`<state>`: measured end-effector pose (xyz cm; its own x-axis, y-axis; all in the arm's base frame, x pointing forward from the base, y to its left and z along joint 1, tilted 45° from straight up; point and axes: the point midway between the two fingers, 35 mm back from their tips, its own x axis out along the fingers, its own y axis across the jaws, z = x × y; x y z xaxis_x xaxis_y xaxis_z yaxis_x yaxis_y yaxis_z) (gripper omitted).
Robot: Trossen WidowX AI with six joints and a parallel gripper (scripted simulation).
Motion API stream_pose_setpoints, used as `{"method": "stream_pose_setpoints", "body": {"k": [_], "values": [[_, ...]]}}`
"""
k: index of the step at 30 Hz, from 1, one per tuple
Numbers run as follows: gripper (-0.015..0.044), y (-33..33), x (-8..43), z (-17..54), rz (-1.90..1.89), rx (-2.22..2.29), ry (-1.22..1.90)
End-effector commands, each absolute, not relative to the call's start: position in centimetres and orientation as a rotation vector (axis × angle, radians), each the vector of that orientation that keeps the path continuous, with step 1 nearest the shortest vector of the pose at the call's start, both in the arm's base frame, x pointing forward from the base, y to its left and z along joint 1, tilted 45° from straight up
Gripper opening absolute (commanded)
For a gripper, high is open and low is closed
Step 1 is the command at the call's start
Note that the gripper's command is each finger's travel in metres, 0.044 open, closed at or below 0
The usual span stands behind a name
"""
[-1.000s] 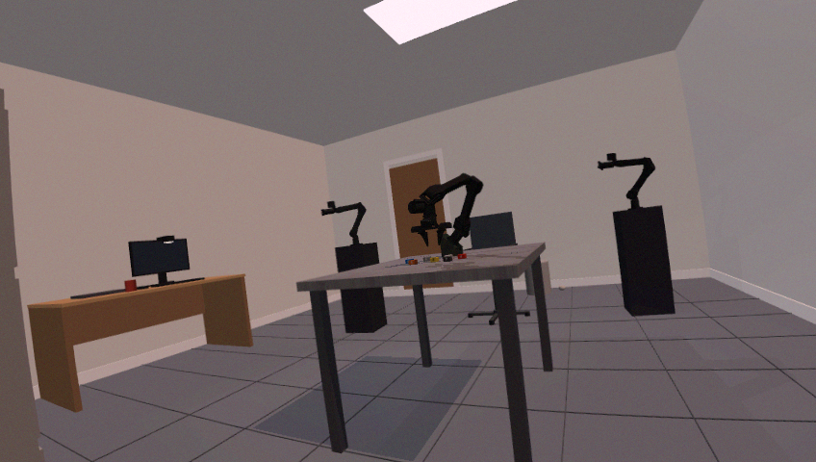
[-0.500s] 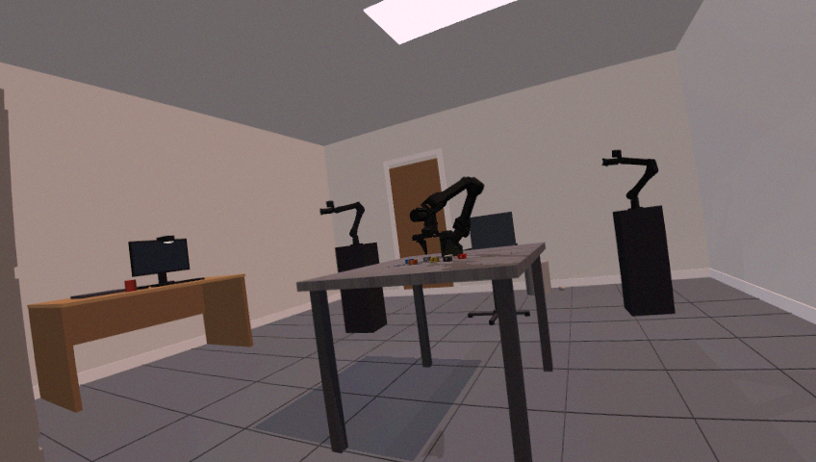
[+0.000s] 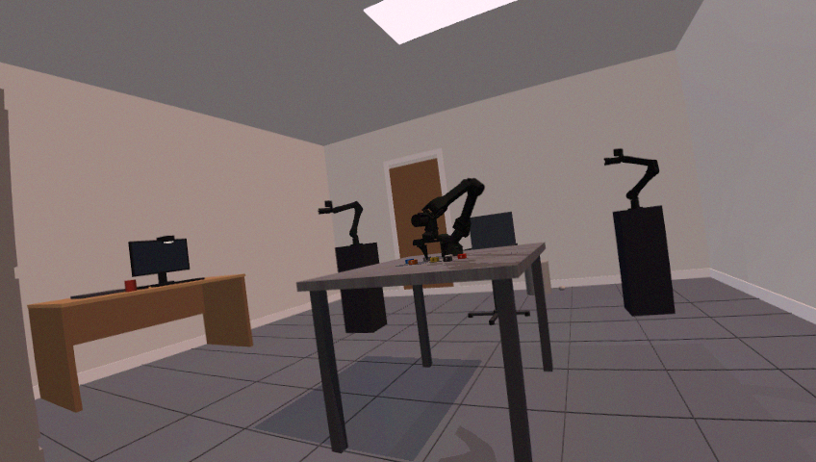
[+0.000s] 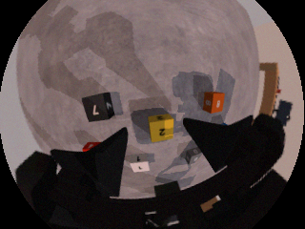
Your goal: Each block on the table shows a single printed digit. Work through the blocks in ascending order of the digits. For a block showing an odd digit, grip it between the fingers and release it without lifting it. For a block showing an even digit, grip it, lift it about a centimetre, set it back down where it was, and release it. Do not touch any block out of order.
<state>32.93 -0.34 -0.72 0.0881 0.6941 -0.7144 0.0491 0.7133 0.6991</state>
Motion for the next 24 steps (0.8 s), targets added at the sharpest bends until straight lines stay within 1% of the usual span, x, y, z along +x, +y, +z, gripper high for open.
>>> {"method": "stream_pose_setpoints", "body": {"k": [1, 10, 11, 24], "values": [[0.0374, -0.04, 32.92, -1.05, 0.533, 0.671, 1.421], [0.0138, -0.04, 32.92, -1.05, 0.533, 0.671, 1.421], [0.012, -0.04, 32.92, -1.05, 0.533, 0.671, 1.421], [0.012, -0.04, 32.92, -1.05, 0.533, 0.671, 1.421]]}}
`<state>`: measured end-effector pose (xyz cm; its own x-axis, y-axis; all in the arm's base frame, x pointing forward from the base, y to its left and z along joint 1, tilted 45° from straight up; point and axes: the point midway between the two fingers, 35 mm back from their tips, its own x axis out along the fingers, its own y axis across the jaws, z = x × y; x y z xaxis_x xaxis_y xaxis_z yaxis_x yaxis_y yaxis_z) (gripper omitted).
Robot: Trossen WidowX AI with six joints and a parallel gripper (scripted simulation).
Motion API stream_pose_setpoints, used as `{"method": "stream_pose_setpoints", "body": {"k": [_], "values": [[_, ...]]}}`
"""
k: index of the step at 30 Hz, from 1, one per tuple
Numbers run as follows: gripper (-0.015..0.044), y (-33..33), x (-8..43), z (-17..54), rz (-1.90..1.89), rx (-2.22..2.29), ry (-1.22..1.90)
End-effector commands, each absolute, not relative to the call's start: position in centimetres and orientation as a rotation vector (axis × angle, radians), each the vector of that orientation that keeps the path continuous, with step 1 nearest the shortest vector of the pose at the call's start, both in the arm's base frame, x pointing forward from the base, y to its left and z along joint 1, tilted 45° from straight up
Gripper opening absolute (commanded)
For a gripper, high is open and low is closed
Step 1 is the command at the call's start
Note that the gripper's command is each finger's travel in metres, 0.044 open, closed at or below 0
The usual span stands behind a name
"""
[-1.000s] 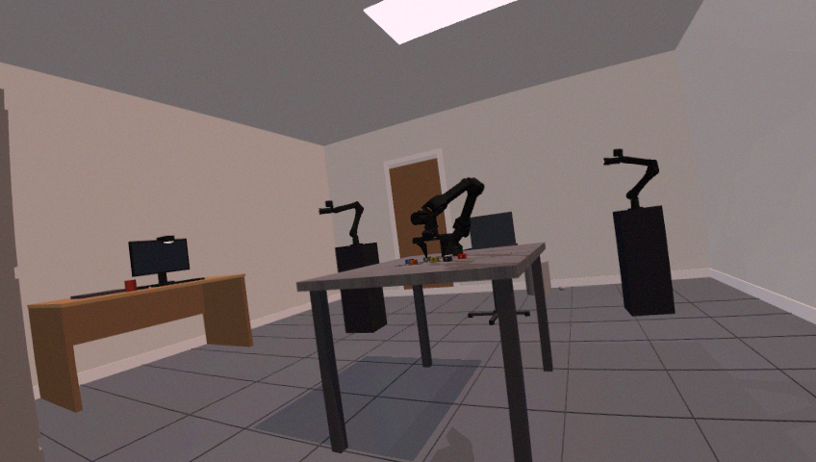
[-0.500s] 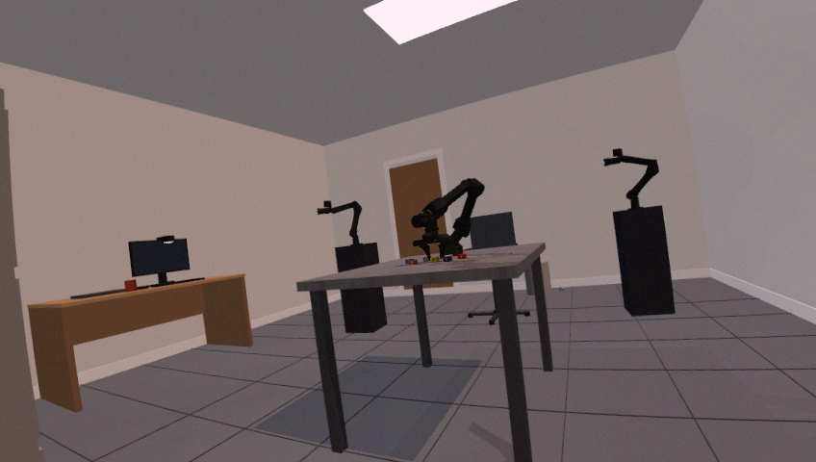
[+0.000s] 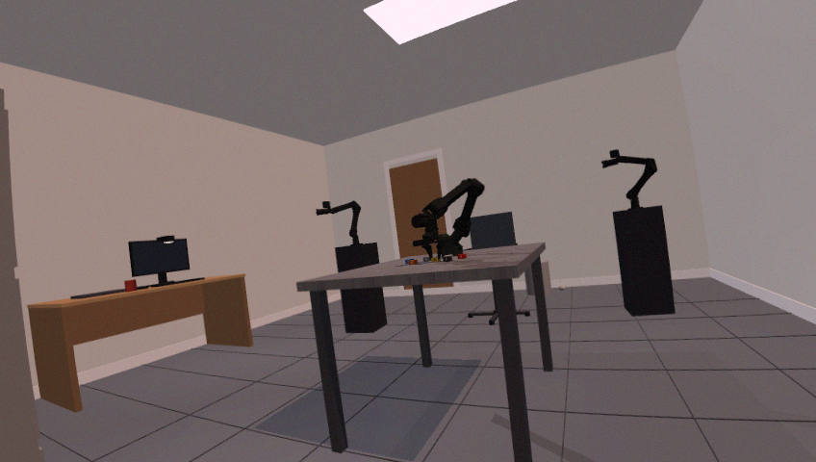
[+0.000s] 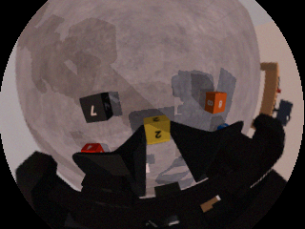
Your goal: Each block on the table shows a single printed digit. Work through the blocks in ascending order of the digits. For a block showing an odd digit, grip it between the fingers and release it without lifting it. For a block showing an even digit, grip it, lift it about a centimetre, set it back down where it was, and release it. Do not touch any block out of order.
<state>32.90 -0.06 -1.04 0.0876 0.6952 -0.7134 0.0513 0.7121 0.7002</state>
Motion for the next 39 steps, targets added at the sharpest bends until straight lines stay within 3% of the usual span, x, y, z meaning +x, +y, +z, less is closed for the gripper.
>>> {"method": "stream_pose_setpoints", "body": {"k": [1, 39], "values": [[0.012, 0.0, 32.9, -1.1, 0.533, 0.671, 1.421], [0.012, -0.4, 32.9, -0.7, 0.533, 0.671, 1.421]]}}
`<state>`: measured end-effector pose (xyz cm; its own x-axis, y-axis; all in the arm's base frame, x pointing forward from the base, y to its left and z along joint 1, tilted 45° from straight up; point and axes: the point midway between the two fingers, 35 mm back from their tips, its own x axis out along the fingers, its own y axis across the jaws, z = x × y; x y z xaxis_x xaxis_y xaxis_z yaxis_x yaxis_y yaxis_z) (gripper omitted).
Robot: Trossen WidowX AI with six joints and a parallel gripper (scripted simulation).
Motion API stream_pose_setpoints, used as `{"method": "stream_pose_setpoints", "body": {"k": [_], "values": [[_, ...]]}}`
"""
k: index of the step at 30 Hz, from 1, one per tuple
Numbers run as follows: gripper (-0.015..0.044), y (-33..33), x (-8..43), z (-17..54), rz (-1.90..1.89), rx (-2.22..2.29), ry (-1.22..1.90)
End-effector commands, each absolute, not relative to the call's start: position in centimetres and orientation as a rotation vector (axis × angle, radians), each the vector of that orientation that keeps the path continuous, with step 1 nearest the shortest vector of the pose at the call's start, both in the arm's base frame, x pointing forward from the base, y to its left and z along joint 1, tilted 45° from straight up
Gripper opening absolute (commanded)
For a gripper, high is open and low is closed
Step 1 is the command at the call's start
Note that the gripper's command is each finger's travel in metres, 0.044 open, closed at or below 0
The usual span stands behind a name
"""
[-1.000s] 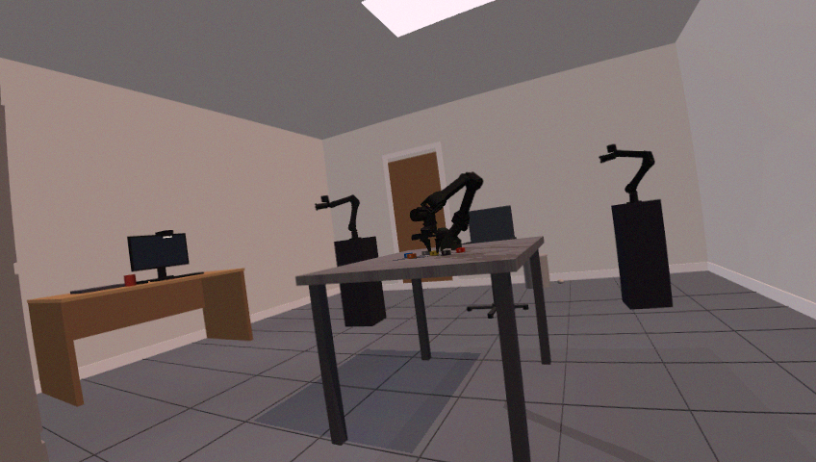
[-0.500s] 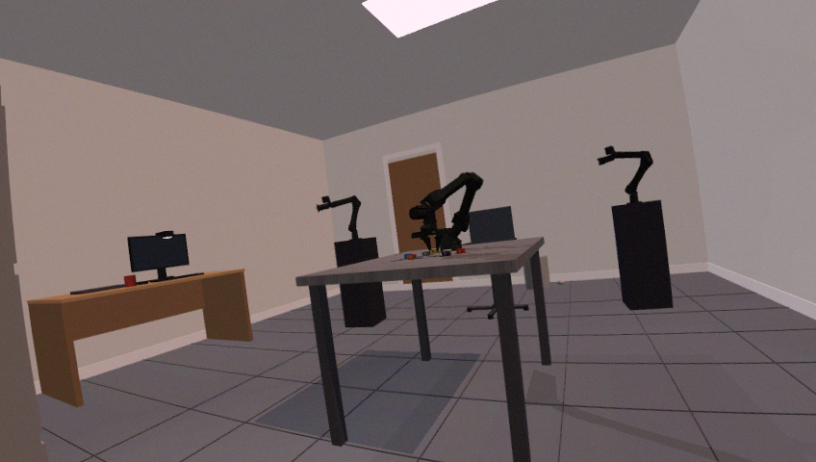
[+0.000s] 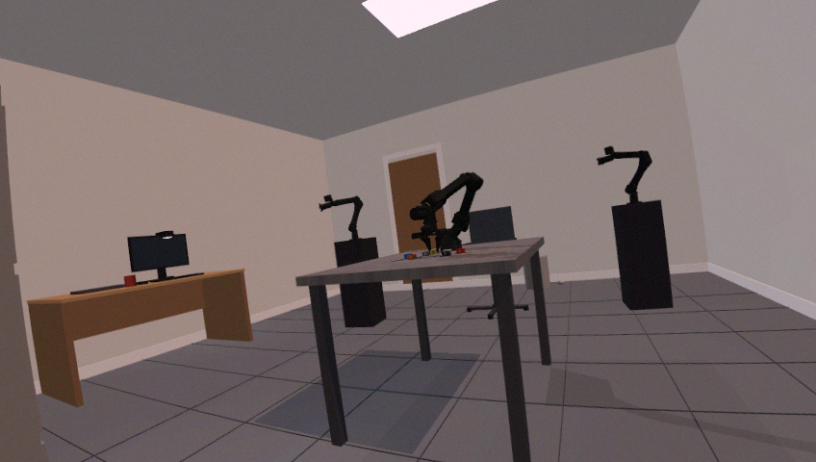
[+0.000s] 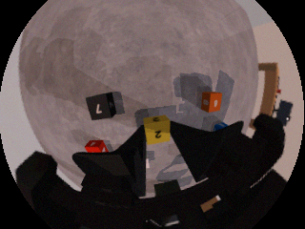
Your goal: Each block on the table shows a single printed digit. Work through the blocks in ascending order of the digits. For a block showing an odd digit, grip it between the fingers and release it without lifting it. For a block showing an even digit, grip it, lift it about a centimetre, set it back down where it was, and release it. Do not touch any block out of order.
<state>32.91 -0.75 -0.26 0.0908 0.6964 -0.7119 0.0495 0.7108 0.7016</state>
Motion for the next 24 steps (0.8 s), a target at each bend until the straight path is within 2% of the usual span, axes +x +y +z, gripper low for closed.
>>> {"method": "stream_pose_setpoints", "body": {"k": [1, 14, 24], "values": [[0.012, -0.3, 32.9, -0.8, 0.533, 0.671, 1.421], [0.012, -0.04, 32.92, -1.05, 0.533, 0.671, 1.421], [0.0383, -0.04, 32.92, -1.05, 0.533, 0.671, 1.421]]}}
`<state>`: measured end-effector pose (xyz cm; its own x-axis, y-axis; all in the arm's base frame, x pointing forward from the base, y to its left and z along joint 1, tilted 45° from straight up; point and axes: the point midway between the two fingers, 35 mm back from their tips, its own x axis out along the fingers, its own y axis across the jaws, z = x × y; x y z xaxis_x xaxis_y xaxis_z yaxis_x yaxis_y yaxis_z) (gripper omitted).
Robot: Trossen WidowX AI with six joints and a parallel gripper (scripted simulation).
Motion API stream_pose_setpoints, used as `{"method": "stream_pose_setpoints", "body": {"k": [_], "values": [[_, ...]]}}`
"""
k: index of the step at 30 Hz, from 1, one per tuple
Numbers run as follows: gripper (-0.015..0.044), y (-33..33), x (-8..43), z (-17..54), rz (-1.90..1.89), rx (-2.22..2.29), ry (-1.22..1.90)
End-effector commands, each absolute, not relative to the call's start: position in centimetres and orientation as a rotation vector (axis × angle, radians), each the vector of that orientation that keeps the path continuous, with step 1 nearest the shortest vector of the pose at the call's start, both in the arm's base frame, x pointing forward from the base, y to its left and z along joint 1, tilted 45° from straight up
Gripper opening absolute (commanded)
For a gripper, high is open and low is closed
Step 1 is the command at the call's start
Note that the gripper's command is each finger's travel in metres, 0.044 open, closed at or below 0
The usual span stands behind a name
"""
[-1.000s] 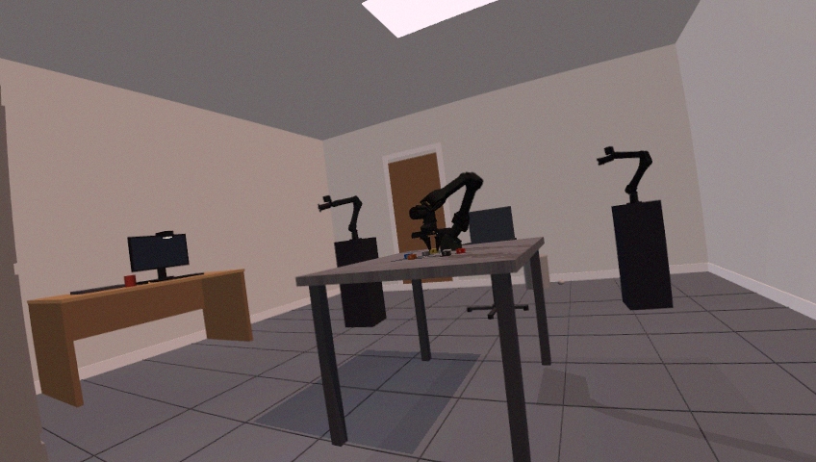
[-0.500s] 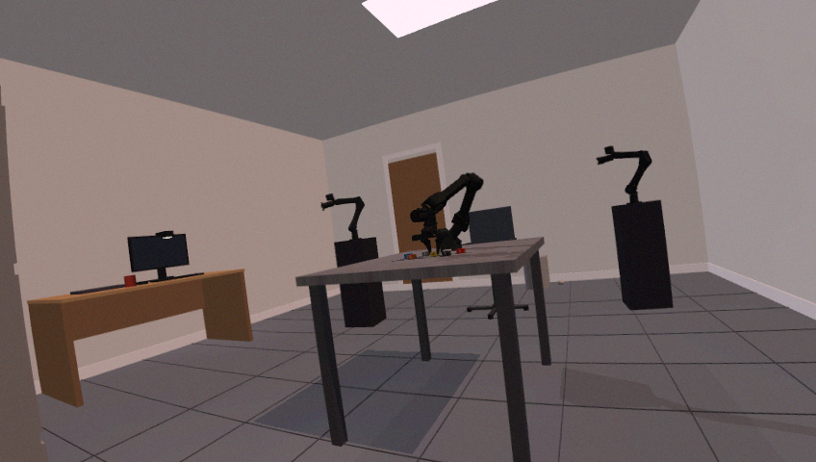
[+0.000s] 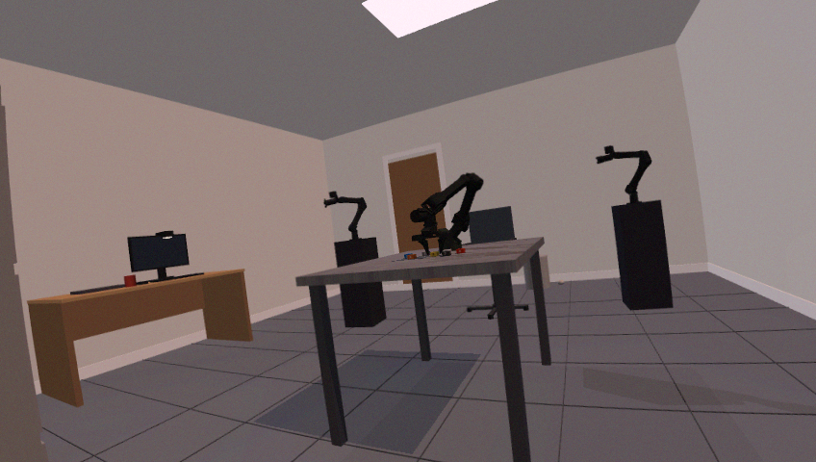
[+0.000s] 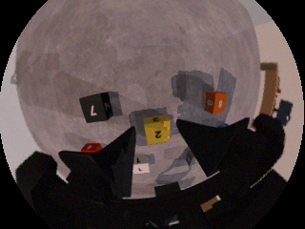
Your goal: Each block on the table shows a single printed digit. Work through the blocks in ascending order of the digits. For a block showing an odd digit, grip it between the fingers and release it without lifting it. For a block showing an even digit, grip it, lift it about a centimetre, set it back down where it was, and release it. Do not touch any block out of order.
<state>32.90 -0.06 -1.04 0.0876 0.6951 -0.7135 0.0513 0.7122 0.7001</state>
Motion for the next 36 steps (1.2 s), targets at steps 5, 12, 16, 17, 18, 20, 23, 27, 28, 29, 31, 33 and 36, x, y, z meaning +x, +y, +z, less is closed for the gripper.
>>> {"method": "stream_pose_setpoints", "body": {"k": [5, 12, 16, 17, 18, 20, 23, 27, 28, 29, 31, 33, 36], "values": [[0.04, 0.0, 32.9, -1.1, 0.533, 0.671, 1.421], [0.04, -2.6, 32.6, 1.5, 0.531, 0.67, 1.422], [0.0348, -3.4, 32.6, 2.2, 0.528, 0.669, 1.423], [0.0321, -4.4, 32.6, 3.1, 0.526, 0.668, 1.423], [0.0295, -5.6, 32.5, 4.2, 0.525, 0.668, 1.424], [0.0242, -7.6, 32.1, 6.4, 0.527, 0.667, 1.424], [0.0164, -8.3, 31.9, 7.2, 0.528, 0.668, 1.424], [0.012, -8.3, 31.9, 7.2, 0.528, 0.668, 1.424], [0.012, -8.3, 31.9, 7.2, 0.528, 0.668, 1.424], [0.012, -8.3, 31.9, 7.2, 0.528, 0.668, 1.424], [0.012, -8.3, 31.9, 7.2, 0.528, 0.668, 1.424], [0.012, -8.3, 31.9, 7.2, 0.528, 0.668, 1.424], [0.012, -8.3, 31.9, 7.2, 0.528, 0.668, 1.424]]}}
